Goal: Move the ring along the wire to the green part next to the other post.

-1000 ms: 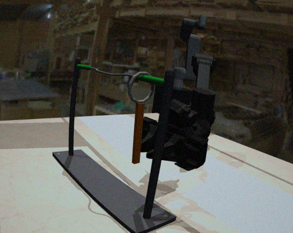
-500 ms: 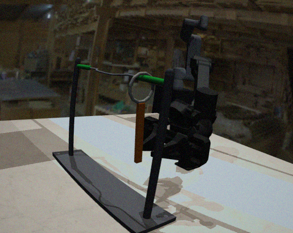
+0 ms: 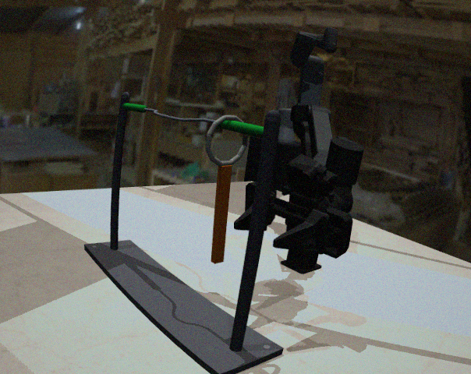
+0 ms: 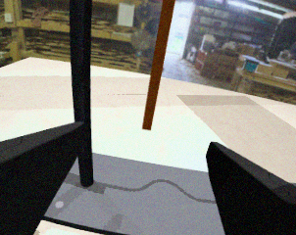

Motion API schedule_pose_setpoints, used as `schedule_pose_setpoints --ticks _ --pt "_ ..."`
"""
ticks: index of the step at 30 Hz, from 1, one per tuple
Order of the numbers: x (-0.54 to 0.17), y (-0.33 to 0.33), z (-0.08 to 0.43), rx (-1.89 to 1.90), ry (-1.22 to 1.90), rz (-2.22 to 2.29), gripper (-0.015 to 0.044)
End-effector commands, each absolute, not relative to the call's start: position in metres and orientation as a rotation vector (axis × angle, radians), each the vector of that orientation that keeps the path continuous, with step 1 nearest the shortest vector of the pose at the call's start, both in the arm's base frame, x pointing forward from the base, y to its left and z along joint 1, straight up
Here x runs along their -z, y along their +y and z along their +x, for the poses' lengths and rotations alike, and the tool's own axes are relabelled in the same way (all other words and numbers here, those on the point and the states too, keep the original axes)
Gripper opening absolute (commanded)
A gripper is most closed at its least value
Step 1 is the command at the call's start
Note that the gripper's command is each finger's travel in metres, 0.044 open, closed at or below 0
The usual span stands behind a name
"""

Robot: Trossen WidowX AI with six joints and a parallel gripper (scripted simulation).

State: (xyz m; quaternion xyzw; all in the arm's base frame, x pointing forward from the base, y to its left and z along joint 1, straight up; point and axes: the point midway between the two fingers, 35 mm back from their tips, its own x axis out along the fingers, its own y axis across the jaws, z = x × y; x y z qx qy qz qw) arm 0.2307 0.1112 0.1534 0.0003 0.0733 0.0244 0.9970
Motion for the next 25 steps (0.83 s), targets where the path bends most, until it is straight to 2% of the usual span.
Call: schedule_pose_setpoints --ticks 1,2,25 --pt "-0.1535 0.1072 0.2163 -0.045 0.145 0.003 0.0423" --pt "-0.1535 0.107 0.2154 -0.046 0.144 0.003 0.044" --pt "-0.1535 0.107 0.2154 -0.046 0.144 0.003 0.044"
